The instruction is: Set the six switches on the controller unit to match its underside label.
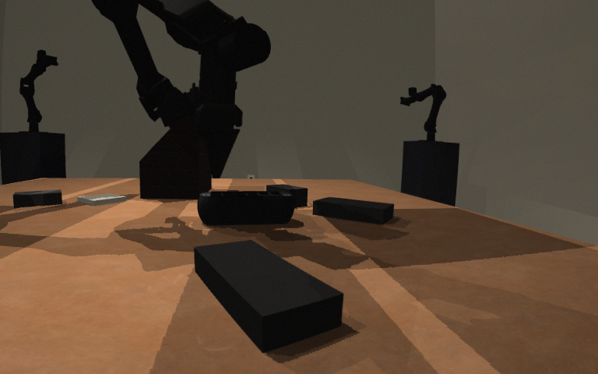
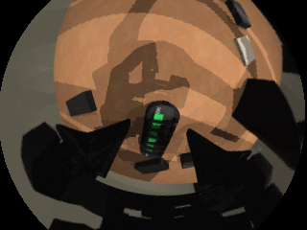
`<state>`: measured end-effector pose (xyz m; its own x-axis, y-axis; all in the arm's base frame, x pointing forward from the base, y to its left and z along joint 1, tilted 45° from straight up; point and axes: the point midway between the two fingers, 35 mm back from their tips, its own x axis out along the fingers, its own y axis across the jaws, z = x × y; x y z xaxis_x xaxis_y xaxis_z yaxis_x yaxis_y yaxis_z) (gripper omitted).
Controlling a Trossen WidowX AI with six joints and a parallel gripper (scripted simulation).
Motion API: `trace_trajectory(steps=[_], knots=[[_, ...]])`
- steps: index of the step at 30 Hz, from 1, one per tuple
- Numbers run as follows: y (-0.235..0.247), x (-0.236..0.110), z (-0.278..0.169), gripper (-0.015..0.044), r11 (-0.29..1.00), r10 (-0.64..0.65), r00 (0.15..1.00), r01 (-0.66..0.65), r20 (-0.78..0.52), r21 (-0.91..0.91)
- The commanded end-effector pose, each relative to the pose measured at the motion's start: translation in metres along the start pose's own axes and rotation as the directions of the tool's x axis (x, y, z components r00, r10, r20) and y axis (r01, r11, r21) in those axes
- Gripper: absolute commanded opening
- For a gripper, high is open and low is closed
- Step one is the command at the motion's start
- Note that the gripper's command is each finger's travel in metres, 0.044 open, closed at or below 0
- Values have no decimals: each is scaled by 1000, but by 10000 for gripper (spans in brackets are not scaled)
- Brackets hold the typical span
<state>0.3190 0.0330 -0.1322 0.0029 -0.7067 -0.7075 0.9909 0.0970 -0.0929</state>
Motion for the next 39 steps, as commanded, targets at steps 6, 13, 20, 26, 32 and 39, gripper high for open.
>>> trace_trajectory(steps=[6,13,20,26,32,39], knots=[[-1,-5,1,440,1000,-11,1000,11,-5,3],[-36,12,-42,256,1000,-12,1000,12,-8,28],[-48,17,-54,72,999,-11,1000,12,-8,51],[-48,17,-54,0,999,-11,1000,12,-8,51],[-48,17,-54,0,999,-11,1000,12,-8,51],[-48,17,-54,0,999,-10,1000,10,-4,48]])
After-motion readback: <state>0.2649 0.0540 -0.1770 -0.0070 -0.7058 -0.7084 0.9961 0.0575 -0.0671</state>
